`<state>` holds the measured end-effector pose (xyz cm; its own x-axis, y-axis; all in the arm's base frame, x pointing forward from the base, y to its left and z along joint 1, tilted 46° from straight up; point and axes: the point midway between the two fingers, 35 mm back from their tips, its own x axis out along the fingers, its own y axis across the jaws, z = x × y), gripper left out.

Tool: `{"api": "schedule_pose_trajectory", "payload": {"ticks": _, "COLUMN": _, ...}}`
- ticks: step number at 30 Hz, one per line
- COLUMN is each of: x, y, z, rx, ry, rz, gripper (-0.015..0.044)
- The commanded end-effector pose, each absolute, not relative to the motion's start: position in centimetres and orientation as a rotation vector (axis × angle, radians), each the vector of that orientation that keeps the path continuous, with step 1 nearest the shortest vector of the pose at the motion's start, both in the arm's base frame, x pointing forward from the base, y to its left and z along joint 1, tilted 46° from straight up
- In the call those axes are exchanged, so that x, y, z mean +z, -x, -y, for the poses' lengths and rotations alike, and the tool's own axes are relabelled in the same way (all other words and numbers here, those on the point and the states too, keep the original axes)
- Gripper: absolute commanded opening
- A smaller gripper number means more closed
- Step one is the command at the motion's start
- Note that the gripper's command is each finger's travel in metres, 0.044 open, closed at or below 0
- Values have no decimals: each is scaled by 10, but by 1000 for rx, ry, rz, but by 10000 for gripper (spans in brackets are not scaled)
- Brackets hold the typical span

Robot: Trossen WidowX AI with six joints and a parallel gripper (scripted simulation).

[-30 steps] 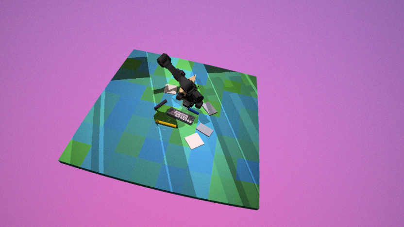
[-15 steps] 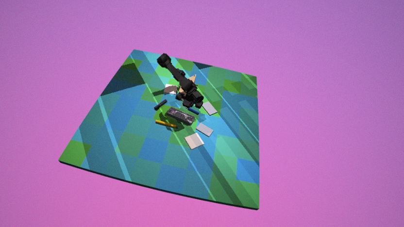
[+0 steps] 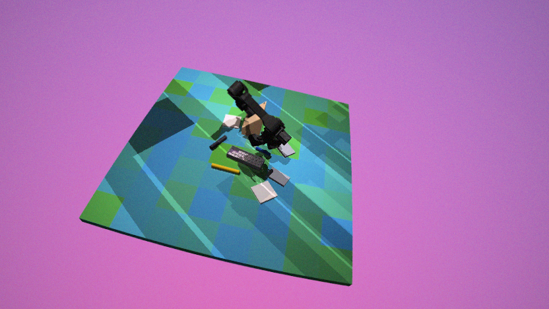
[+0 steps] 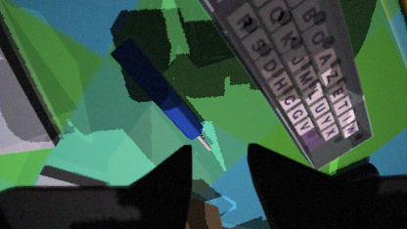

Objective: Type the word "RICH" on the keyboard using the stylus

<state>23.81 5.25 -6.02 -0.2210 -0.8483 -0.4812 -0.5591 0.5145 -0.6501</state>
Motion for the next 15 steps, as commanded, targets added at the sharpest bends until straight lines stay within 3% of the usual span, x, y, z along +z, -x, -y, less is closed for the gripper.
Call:
{"api": "schedule_pose_trajectory", "payload": {"ticks": 1, "x": -79, "y": -217, "z": -58, "rx": -62, "ry": 1595, "rz": -2220, "gripper": 150}}
{"api": "schedule_pose_trajectory", "payload": {"ticks": 15, "x": -78, "y": -217, "z": -55, "rx": -48, "ry": 1610, "rz": -2231, "gripper": 150}}
